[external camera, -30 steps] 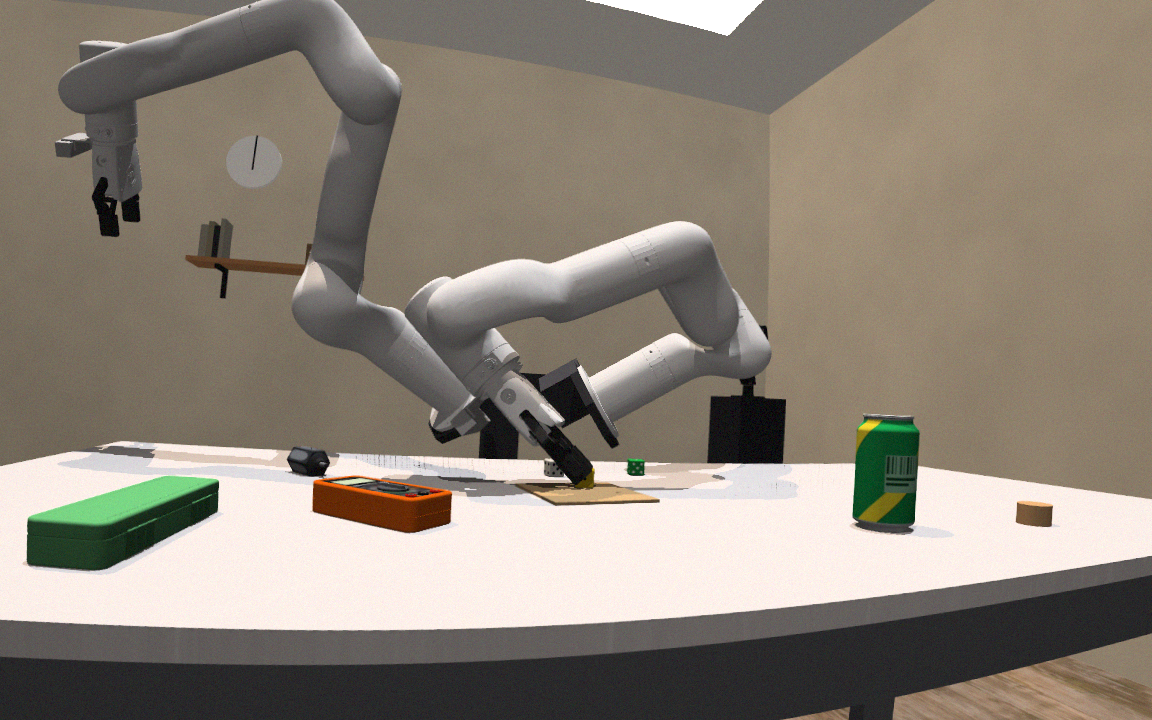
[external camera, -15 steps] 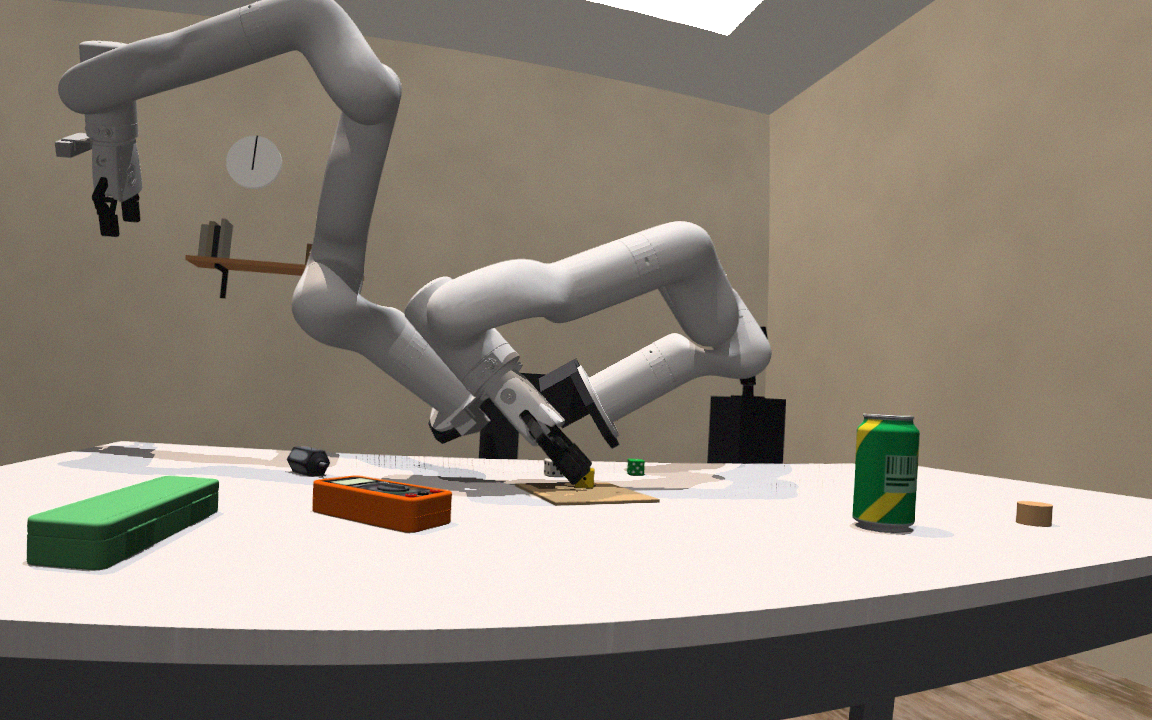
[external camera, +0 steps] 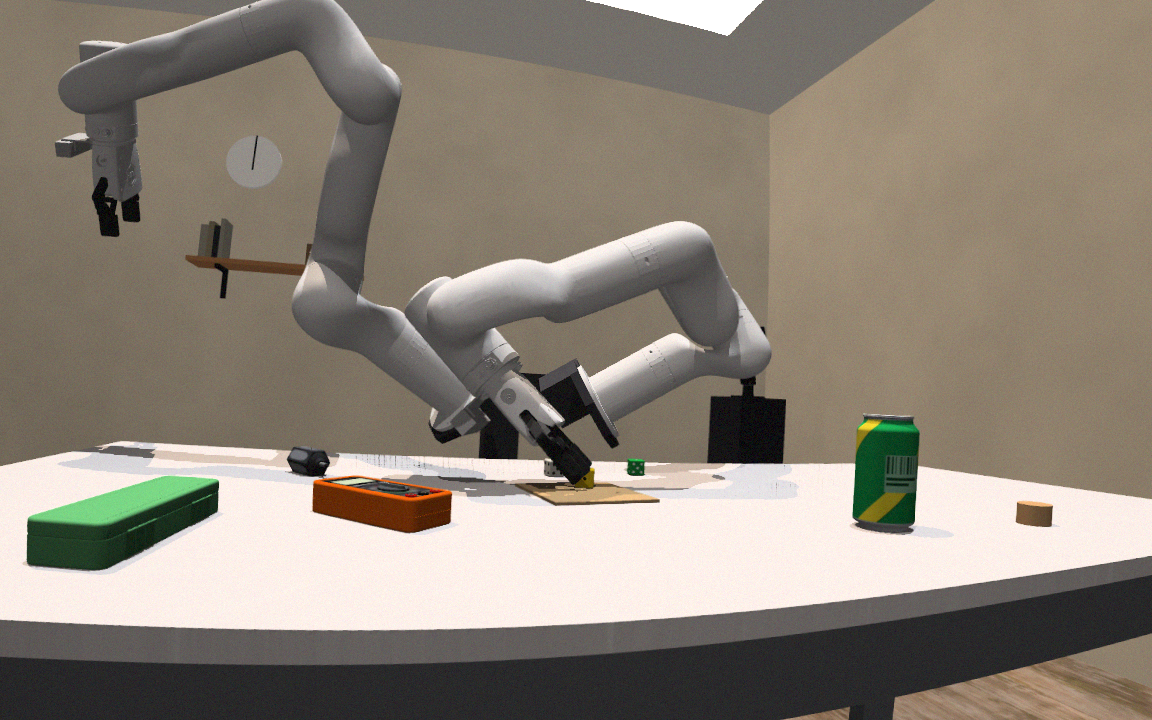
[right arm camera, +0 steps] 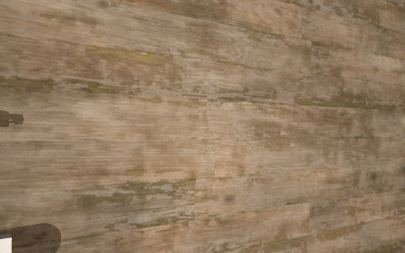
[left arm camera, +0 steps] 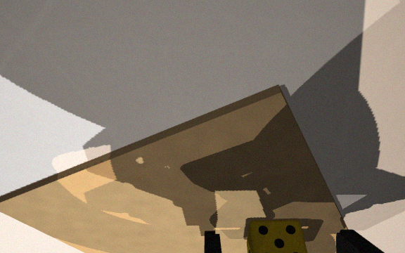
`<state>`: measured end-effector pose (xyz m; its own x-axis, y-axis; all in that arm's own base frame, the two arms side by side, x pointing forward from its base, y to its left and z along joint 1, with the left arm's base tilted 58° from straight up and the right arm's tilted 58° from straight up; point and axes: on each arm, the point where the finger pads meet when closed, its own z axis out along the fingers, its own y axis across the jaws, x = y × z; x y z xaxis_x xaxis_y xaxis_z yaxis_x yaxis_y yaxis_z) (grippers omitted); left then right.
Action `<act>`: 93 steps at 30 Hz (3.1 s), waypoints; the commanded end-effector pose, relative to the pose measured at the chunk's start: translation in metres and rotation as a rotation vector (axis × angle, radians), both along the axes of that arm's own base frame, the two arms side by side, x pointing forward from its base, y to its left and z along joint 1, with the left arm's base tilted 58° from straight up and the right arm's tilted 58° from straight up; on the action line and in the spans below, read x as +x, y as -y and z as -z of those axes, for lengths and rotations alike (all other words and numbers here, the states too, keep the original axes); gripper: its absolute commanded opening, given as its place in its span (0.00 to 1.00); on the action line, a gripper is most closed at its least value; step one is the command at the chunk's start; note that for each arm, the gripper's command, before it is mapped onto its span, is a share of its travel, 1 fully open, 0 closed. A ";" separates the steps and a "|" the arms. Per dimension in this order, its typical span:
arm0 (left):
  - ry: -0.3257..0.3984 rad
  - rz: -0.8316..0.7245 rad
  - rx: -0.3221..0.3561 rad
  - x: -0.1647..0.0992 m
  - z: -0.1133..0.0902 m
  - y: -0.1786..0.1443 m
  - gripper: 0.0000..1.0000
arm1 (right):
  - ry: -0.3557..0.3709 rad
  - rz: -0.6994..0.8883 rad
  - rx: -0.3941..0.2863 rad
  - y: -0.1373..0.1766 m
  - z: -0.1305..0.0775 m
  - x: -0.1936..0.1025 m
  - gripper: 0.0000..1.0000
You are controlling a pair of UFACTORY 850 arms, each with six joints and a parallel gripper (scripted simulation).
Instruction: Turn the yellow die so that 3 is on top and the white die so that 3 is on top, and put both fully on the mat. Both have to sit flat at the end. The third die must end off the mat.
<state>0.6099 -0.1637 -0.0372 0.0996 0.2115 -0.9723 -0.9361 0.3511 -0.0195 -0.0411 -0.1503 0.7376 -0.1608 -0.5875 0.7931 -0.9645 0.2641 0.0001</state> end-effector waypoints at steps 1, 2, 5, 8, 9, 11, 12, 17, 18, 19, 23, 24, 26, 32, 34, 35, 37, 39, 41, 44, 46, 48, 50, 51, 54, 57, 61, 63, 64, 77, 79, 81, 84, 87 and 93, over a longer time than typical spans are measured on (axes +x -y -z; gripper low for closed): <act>0.001 0.001 -0.001 0.000 -0.001 0.001 0.63 | 0.000 0.000 -0.002 0.000 -0.001 0.000 1.00; 0.001 0.001 -0.001 0.000 -0.001 0.002 0.63 | 0.000 0.000 -0.002 0.000 -0.001 0.000 1.00; 0.001 0.001 -0.001 -0.001 -0.003 0.005 0.63 | 0.000 0.000 -0.002 0.000 -0.001 0.000 1.00; 0.001 0.001 -0.001 -0.003 -0.006 0.010 0.63 | 0.000 0.000 -0.002 0.000 -0.001 0.000 1.00; 0.001 0.001 -0.001 -0.004 -0.008 0.012 0.63 | 0.000 0.000 -0.002 0.000 -0.001 0.000 1.00; 0.001 0.001 -0.001 -0.006 -0.011 0.017 0.63 | 0.000 0.000 -0.002 0.000 -0.001 0.000 1.00; 0.001 0.001 -0.001 -0.007 -0.013 0.019 0.63 | 0.000 0.000 -0.002 0.000 -0.001 0.000 1.00; 0.001 0.001 -0.001 -0.010 -0.018 0.028 0.63 | 0.000 0.000 -0.002 0.000 -0.001 0.000 1.00; 0.001 0.001 -0.001 -0.011 -0.020 0.030 0.63 | 0.000 0.000 -0.002 0.000 -0.001 0.000 1.00; 0.001 0.001 -0.001 -0.012 -0.022 0.033 0.63 | 0.000 0.000 -0.002 0.000 -0.001 0.000 1.00; 0.001 0.001 -0.001 -0.016 -0.029 0.044 0.63 | 0.000 0.000 -0.002 0.000 -0.001 0.000 1.00; 0.001 0.001 -0.001 -0.017 -0.030 0.046 0.63 | 0.000 0.000 -0.002 0.000 -0.001 0.000 1.00; 0.001 0.001 -0.001 -0.019 -0.033 0.049 0.63 | 0.000 0.000 -0.002 0.000 -0.001 0.000 1.00; 0.001 0.001 -0.001 -0.021 -0.036 0.055 0.63 | 0.000 0.000 -0.002 0.000 -0.001 0.000 1.00; 0.001 0.001 -0.001 -0.021 -0.036 0.055 0.63 | 0.000 0.000 -0.002 0.000 -0.001 0.000 1.00; 0.001 0.001 -0.001 -0.021 -0.036 0.055 0.63 | 0.000 0.000 -0.002 0.000 -0.001 0.000 1.00; 0.001 0.001 -0.001 -0.021 -0.036 0.055 0.63 | 0.000 0.000 -0.002 0.000 -0.001 0.000 1.00; -0.001 0.001 -0.005 -0.021 -0.036 0.055 0.63 | 0.000 0.000 -0.002 0.000 -0.001 0.000 1.00; -0.012 0.002 -0.031 -0.020 -0.037 0.055 0.63 | 0.000 0.000 -0.002 0.000 -0.001 0.000 1.00; -0.043 0.005 -0.110 -0.019 -0.038 0.055 0.63 | 0.000 0.000 -0.002 0.000 -0.001 0.000 1.00; -0.066 0.006 -0.172 -0.019 -0.038 0.055 0.63 | 0.000 0.000 -0.002 0.000 -0.001 0.000 1.00; -0.083 0.006 -0.222 -0.020 -0.039 0.055 0.63 | 0.000 0.000 -0.002 0.000 -0.001 0.000 1.00; -0.088 0.006 -0.238 -0.021 -0.039 0.055 0.63 | 0.000 0.000 -0.002 0.000 -0.001 0.000 1.00; -0.088 0.006 -0.238 -0.021 -0.039 0.055 0.63 | 0.000 0.000 -0.002 0.000 -0.001 0.000 1.00; -0.091 0.006 -0.246 -0.021 -0.042 0.056 0.63 | 0.000 0.000 -0.002 0.000 -0.001 0.000 1.00; -0.097 0.006 -0.260 -0.021 -0.042 0.055 0.63 | 0.000 0.000 -0.002 0.000 -0.001 0.000 1.00; -0.135 0.008 -0.355 -0.020 -0.043 0.055 0.63 | 0.000 0.000 -0.002 0.000 -0.001 0.000 1.00; -0.157 0.010 -0.417 -0.020 -0.044 0.055 0.63 | 0.000 0.000 -0.002 0.000 -0.001 0.000 1.00; -0.167 0.010 -0.444 -0.020 -0.044 0.055 0.63 | 0.000 0.000 -0.002 0.000 -0.001 0.000 1.00; -0.215 0.011 -0.570 -0.020 -0.048 0.053 0.63 | 0.000 0.000 -0.002 0.000 -0.001 0.000 1.00; -0.239 0.012 -0.631 -0.020 -0.049 0.053 0.63 | 0.000 0.000 -0.002 0.000 -0.001 0.000 1.00; -0.259 0.014 -0.689 -0.020 -0.050 0.053 0.63 | 0.000 0.000 -0.002 0.000 -0.001 0.000 1.00; -0.272 0.016 -0.727 -0.021 -0.050 0.054 0.63 | 0.000 0.000 -0.002 0.000 -0.001 0.000 1.00; -0.275 0.017 -0.736 -0.020 -0.053 0.053 0.63 | 0.000 0.000 -0.002 0.000 -0.001 0.000 1.00; -0.275 0.017 -0.736 -0.020 -0.053 0.053 1.00 | 0.000 0.000 -0.002 0.000 -0.001 0.000 1.00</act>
